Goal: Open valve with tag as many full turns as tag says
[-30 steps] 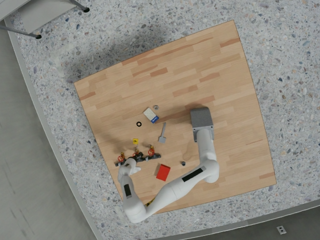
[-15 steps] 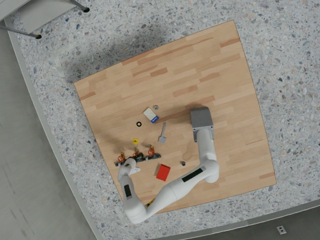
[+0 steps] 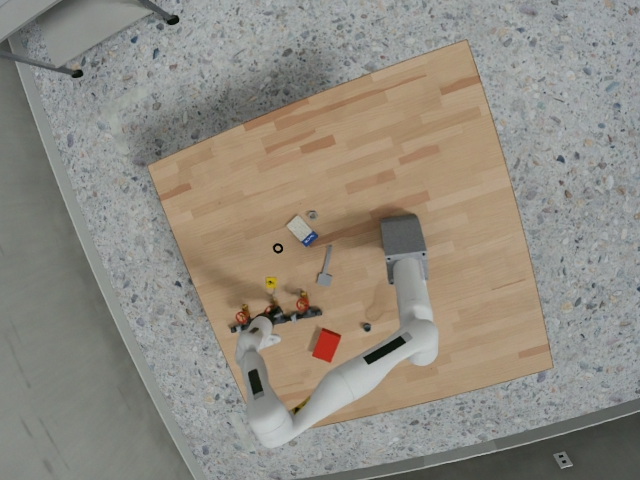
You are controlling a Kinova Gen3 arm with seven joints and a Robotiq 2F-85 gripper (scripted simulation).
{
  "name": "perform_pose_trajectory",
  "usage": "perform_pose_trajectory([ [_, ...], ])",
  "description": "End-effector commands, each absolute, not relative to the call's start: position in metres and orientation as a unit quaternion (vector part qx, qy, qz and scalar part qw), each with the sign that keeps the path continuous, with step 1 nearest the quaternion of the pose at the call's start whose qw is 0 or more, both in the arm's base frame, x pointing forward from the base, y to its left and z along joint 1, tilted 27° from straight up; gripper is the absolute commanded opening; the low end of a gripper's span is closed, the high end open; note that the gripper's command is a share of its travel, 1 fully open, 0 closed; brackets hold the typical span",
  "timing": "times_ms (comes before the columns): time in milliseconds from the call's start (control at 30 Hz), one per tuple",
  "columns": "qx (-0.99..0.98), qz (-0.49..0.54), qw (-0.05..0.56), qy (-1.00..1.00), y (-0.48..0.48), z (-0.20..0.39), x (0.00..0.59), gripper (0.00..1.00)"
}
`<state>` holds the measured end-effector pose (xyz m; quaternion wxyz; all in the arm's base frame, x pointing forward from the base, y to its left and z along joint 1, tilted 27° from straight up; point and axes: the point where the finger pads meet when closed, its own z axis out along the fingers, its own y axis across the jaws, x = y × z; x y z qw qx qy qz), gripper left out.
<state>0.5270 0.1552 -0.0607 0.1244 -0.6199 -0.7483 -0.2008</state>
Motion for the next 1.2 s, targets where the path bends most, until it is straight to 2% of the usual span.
perform_pose_trajectory([
  [0,-0.62,-0.201,0.124,-0.748,0.1547,-0.0601,0.5278,0.52],
  [867,-0.602,-0.204,0.119,-0.763,0.1547,-0.0601,0.5278,0.52],
  [1167,-0.543,-0.213,0.103,-0.806,0.1547,-0.0601,0.5278,0.52],
])
